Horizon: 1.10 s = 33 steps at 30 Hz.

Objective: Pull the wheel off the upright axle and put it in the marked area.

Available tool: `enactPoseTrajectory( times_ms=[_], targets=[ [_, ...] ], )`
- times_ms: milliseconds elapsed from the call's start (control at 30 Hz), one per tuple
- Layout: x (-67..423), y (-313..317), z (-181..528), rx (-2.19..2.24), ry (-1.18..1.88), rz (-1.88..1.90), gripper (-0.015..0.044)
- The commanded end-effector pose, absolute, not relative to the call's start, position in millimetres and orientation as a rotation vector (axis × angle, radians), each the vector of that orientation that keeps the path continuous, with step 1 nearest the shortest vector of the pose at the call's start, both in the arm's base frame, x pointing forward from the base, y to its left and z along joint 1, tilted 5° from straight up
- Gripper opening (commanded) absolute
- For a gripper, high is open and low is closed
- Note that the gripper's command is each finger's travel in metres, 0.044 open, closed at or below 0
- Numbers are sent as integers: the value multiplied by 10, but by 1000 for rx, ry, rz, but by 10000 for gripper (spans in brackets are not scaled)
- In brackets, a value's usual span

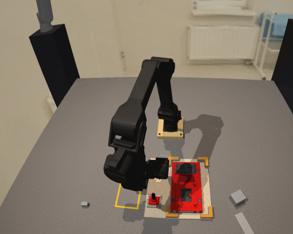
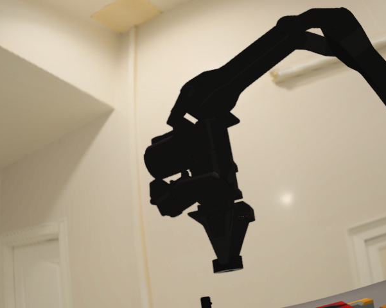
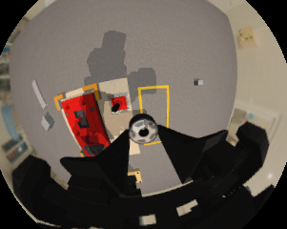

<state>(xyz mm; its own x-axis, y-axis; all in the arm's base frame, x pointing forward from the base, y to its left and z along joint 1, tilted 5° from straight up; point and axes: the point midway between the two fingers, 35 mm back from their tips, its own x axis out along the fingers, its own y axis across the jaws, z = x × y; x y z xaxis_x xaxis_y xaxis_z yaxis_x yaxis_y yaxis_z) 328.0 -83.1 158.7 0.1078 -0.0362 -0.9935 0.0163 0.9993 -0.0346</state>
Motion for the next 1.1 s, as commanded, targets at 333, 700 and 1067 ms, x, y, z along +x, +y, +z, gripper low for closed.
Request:
enactPoseTrajectory(
  times_ms=[333,700,1067],
  targets=[
    [2892,-1320,1611,-20,1461,-34,0],
    [2913,-1335,1408,-21,1461,-34,0],
    [2993,-1364,899,-21,1461,-34,0]
  ],
)
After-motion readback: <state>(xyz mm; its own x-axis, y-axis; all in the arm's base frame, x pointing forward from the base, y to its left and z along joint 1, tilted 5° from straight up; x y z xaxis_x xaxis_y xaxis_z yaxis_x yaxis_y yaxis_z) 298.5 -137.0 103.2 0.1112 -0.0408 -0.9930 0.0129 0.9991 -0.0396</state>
